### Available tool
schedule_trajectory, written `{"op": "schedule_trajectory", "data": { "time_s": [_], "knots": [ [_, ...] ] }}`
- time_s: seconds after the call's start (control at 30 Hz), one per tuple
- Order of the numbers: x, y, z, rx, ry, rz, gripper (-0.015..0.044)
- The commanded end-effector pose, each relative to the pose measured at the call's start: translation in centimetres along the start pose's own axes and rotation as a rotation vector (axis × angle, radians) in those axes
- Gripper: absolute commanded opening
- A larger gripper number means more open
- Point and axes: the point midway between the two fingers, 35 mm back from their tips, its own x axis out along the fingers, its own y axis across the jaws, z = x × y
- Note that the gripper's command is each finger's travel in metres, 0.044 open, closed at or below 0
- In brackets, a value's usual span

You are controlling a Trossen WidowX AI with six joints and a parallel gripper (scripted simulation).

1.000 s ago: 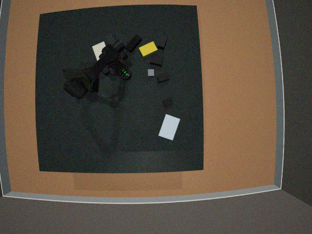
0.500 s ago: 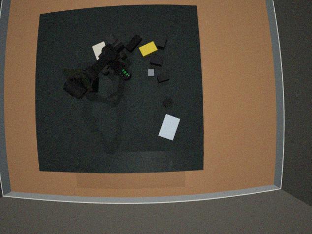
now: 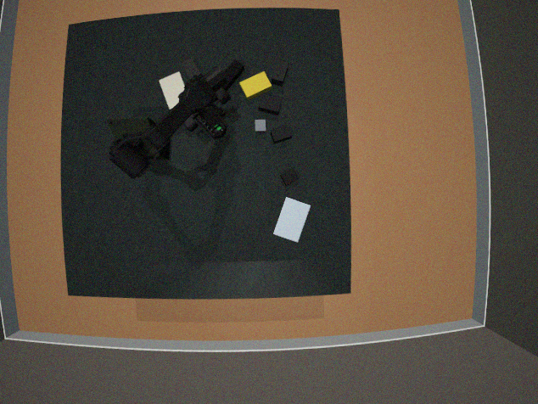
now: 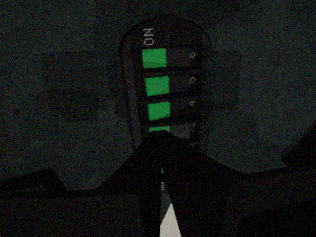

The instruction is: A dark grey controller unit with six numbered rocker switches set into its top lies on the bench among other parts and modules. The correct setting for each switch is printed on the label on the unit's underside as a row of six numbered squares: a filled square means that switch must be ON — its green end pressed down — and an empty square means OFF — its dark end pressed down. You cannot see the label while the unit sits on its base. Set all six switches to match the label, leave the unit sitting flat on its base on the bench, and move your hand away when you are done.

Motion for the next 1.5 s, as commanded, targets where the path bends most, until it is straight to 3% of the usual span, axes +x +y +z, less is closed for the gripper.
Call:
{"op": "schedule_trajectory", "data": {
  "time_s": [0.0,0.93,1.47],
  "knots": [
    [0.2,0.0,0.0,-0.016,-0.005,-0.005,0.0],
    [4.5,-0.1,0.1,-0.016,-0.007,-0.007,0.0],
    [3.4,0.0,0.1,-0.014,-0.004,-0.006,0.0]
  ]
}}
